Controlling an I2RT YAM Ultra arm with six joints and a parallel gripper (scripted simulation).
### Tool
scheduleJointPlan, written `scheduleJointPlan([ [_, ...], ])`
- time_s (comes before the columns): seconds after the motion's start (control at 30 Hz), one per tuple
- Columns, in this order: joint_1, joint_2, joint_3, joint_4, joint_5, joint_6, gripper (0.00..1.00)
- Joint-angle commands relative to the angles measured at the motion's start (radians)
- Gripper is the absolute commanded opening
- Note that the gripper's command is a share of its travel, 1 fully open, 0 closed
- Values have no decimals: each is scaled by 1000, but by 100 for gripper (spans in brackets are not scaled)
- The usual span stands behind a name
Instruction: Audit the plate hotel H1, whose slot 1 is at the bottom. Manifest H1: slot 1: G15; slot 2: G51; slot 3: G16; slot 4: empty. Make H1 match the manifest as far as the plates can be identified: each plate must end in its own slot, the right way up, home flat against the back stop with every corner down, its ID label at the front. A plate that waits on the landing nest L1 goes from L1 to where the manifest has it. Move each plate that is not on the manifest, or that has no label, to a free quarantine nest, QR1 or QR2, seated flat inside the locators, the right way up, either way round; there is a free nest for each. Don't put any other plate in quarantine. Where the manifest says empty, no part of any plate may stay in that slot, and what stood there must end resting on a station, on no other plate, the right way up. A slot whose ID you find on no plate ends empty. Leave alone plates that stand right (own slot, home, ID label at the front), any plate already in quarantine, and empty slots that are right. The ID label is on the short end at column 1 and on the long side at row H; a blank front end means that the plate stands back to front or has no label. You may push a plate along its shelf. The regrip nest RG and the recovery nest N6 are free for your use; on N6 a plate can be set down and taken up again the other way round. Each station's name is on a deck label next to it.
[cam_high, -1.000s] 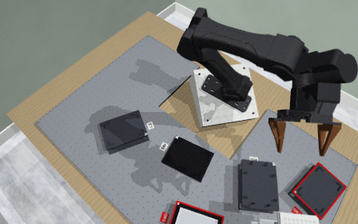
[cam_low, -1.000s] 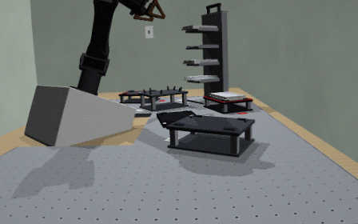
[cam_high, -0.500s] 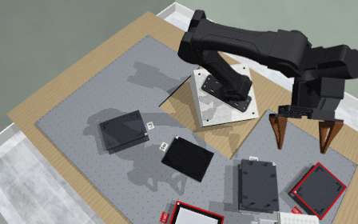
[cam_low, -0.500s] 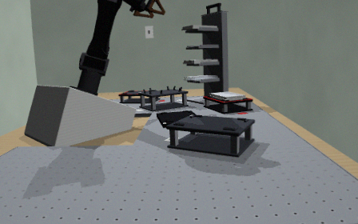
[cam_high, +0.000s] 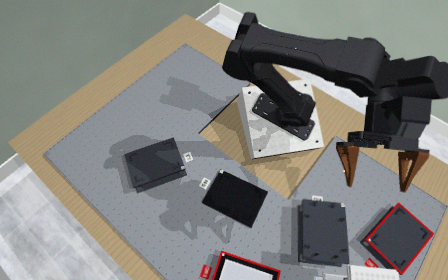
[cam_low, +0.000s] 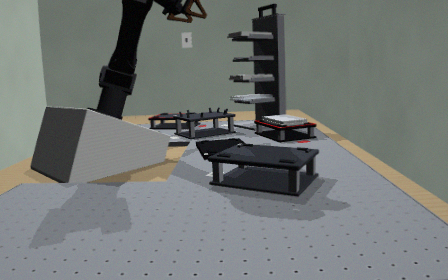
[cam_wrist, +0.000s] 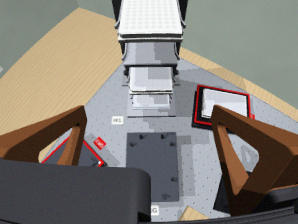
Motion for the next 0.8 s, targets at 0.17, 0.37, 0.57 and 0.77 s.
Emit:
scheduleJointPlan([
  [0.17, 0, -1, 6, -11, 5, 0, 100],
  [0.37, 0, -1, 6, -11, 5, 0, 100],
  [0.57, -68, -13, -24, 70, -58, -69, 100],
  [0.77, -151, -20, -53, 148, -137, -130, 100],
])
